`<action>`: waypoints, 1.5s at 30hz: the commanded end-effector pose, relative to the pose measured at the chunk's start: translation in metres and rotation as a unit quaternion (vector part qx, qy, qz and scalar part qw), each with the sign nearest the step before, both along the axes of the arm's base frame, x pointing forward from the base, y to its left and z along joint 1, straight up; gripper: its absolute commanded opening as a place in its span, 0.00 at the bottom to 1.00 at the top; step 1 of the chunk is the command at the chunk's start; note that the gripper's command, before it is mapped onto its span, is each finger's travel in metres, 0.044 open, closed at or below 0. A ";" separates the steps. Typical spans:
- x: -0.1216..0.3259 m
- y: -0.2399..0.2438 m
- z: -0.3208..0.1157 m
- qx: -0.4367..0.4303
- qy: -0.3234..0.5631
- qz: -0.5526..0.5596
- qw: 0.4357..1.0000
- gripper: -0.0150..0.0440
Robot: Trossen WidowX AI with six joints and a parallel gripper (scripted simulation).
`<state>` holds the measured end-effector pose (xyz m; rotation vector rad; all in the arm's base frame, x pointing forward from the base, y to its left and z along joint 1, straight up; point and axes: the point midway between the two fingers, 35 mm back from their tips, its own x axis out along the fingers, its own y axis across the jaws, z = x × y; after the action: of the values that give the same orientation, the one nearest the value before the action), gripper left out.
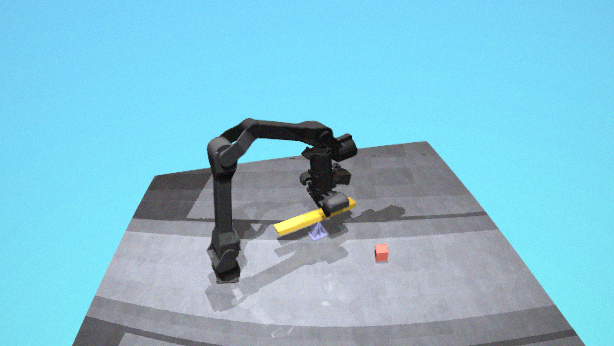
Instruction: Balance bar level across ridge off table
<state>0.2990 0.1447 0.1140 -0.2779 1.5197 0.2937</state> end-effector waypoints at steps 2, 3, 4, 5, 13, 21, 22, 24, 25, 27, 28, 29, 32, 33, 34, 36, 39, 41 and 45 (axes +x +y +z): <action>0.000 0.000 0.000 0.000 0.000 0.000 1.000 0.54; 0.000 0.000 0.000 0.000 0.000 0.000 1.000 0.54; 0.000 0.000 0.000 0.000 0.000 0.000 1.000 0.54; 0.000 0.000 0.000 0.000 0.000 0.000 1.000 0.54; 0.000 0.000 0.000 0.000 0.000 0.000 1.000 0.55; 0.000 0.000 0.000 0.000 0.000 0.000 1.000 0.55; 0.000 0.000 0.000 0.000 0.000 0.000 1.000 0.55; 0.000 0.000 0.000 0.000 0.000 0.000 1.000 0.57; 0.000 0.000 0.000 0.000 0.000 0.000 1.000 0.57; 0.000 0.000 0.000 0.000 0.000 0.000 1.000 0.57; 0.000 0.000 0.000 0.000 0.000 0.000 1.000 0.57; 0.000 0.000 0.000 0.000 0.000 0.000 1.000 0.57; 0.000 0.000 0.000 0.000 0.000 0.000 1.000 0.57; 0.000 0.000 0.000 0.000 0.000 0.000 1.000 0.57; 0.000 0.000 0.000 0.000 0.000 0.000 1.000 0.57; 0.000 0.000 0.000 0.000 0.000 0.000 1.000 0.66; 0.000 0.000 0.000 0.000 0.000 0.000 1.000 0.79; 0.000 0.000 0.000 0.000 0.000 0.000 1.000 0.88; 0.000 0.000 0.000 0.000 0.000 0.000 1.000 1.00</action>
<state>0.2989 0.1448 0.1141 -0.2772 1.5199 0.2942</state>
